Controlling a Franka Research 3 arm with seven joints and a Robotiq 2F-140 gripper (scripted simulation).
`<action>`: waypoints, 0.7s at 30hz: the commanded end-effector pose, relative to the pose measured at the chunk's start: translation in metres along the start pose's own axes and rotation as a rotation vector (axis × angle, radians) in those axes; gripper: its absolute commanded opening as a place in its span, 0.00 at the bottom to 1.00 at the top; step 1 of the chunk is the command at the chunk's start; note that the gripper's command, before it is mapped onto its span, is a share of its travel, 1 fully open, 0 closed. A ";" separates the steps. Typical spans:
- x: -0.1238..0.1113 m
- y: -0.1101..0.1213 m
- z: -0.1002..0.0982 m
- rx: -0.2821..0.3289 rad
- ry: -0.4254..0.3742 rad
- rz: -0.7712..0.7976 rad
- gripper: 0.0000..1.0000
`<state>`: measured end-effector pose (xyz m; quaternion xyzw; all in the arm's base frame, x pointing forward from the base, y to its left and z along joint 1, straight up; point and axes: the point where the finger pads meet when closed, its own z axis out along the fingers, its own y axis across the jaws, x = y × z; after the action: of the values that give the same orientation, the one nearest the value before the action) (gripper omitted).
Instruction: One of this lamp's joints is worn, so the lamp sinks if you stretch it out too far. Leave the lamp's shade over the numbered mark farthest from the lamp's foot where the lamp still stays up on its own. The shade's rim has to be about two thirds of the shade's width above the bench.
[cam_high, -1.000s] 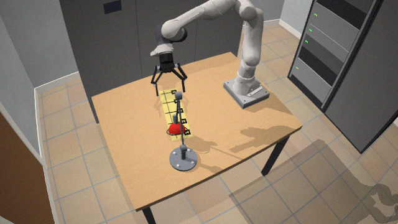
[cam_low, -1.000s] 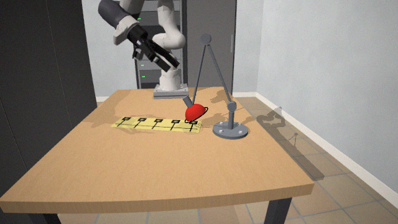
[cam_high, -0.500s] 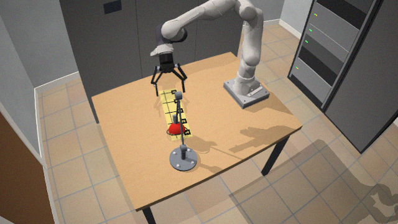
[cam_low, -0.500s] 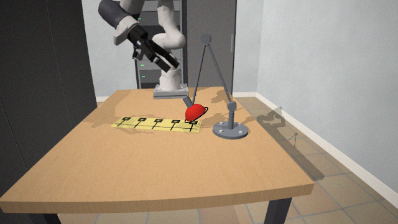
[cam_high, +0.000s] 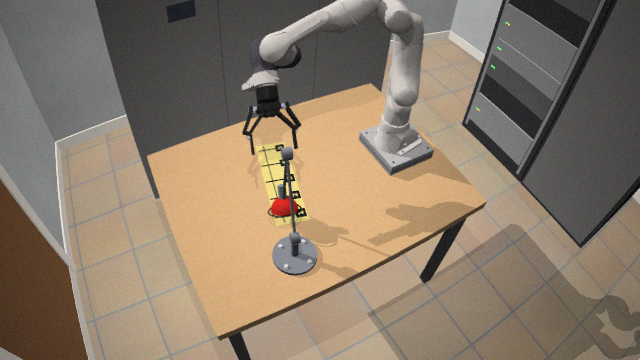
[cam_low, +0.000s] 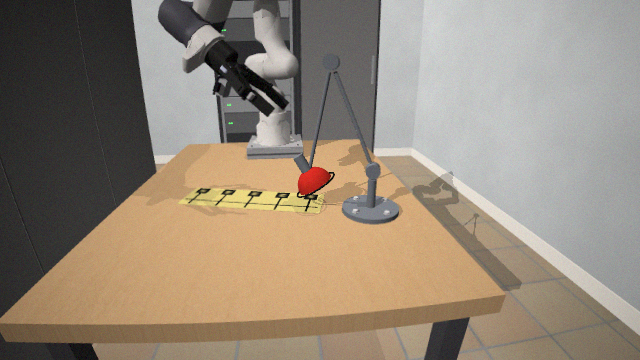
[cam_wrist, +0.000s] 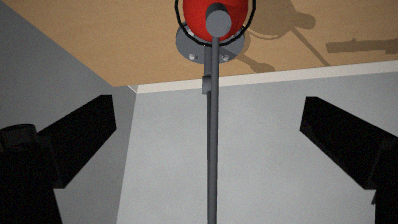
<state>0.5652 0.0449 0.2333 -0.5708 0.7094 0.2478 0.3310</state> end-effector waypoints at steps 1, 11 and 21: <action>0.000 0.000 0.000 0.000 0.000 0.000 1.00; -0.001 0.001 0.006 -0.001 0.000 0.001 1.00; -0.003 0.004 0.033 -0.005 0.000 0.005 1.00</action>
<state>0.5635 0.0685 0.2172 -0.5720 0.7081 0.2554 0.3259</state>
